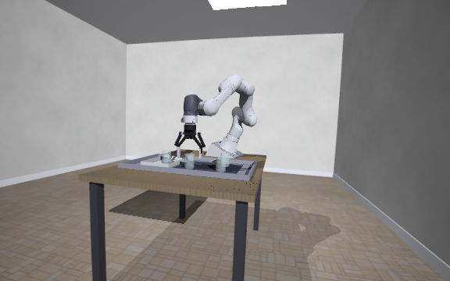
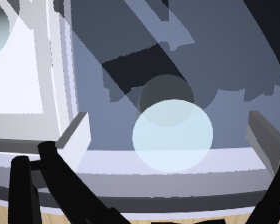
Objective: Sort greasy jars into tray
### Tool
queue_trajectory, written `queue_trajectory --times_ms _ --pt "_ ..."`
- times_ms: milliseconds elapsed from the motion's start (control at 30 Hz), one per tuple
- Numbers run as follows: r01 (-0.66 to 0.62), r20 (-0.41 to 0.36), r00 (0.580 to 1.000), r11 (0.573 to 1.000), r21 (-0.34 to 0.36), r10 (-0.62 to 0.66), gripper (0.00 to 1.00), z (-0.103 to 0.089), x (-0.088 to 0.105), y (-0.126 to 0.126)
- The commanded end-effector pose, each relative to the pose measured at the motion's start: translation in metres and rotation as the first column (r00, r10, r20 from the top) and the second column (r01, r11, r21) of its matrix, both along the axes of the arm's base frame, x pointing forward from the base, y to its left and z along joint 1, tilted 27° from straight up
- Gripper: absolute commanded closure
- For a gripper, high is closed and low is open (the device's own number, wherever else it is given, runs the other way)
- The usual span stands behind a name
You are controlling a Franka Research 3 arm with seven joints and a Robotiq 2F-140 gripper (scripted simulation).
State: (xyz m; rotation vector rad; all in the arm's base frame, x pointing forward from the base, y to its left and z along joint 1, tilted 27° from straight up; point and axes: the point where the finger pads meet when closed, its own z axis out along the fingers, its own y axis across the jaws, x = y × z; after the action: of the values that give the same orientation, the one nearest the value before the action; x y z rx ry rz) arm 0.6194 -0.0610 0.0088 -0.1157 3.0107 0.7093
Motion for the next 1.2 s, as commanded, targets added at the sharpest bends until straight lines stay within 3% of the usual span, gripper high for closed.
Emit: queue_trajectory --times_ms 0,300,333,1167 --pt "-0.001 0.008 1.000 1.000 -0.002 0.001 0.00 -0.0074 0.0026 0.0047" --pt "-0.001 0.008 1.000 1.000 -0.002 0.001 0.00 -0.0092 0.0027 0.0056" --pt "-0.001 0.008 1.000 1.000 -0.002 0.001 0.40 -0.0092 0.0027 0.0056" --pt "-0.001 0.008 1.000 1.000 -0.002 0.001 0.43 -0.0092 0.0027 0.0056"
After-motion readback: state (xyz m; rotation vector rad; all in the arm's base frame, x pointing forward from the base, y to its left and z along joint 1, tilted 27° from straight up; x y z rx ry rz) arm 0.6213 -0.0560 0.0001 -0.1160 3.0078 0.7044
